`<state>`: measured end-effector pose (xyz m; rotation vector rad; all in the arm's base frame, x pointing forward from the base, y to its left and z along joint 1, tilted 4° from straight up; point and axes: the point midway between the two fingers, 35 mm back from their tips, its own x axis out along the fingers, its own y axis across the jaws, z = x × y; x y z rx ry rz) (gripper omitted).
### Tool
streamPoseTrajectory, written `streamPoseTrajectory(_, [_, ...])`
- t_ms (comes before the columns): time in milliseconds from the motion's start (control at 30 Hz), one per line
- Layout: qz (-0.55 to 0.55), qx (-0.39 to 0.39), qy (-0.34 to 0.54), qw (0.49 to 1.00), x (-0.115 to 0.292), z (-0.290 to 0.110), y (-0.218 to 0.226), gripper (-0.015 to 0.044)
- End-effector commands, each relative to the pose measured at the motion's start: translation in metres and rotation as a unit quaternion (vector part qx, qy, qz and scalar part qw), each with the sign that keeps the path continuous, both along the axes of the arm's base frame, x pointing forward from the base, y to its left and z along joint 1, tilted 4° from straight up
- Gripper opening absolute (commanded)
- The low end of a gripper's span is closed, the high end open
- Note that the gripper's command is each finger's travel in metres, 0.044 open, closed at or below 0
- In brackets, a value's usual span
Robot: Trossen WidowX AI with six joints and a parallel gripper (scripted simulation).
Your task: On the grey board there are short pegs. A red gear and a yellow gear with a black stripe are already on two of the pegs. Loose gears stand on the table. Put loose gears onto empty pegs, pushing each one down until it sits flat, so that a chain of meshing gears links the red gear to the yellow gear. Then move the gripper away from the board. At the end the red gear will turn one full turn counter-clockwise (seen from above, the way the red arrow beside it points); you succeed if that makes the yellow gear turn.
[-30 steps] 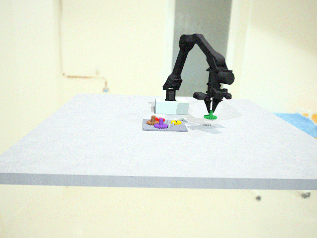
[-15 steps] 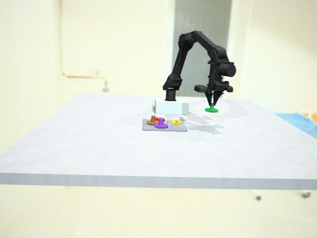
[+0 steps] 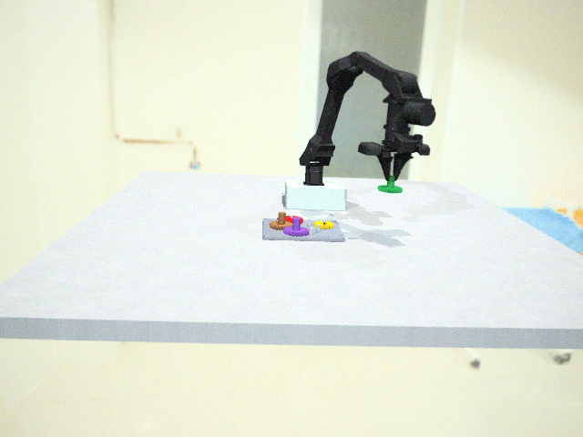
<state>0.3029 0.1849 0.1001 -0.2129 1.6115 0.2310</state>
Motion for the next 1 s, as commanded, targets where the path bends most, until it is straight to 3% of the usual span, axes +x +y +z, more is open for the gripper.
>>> streamPoseTrajectory(0, [0.003,0.004,-0.004,1.000,0.000,0.013,0.000,0.0000])
streamPoseTrajectory(300, [0.003,0.003,-0.004,1.000,-0.001,0.029,-0.002,0.0000])
streamPoseTrajectory(967, [0.006,-0.002,0.002,1.000,0.019,0.007,-0.044,0.0000])
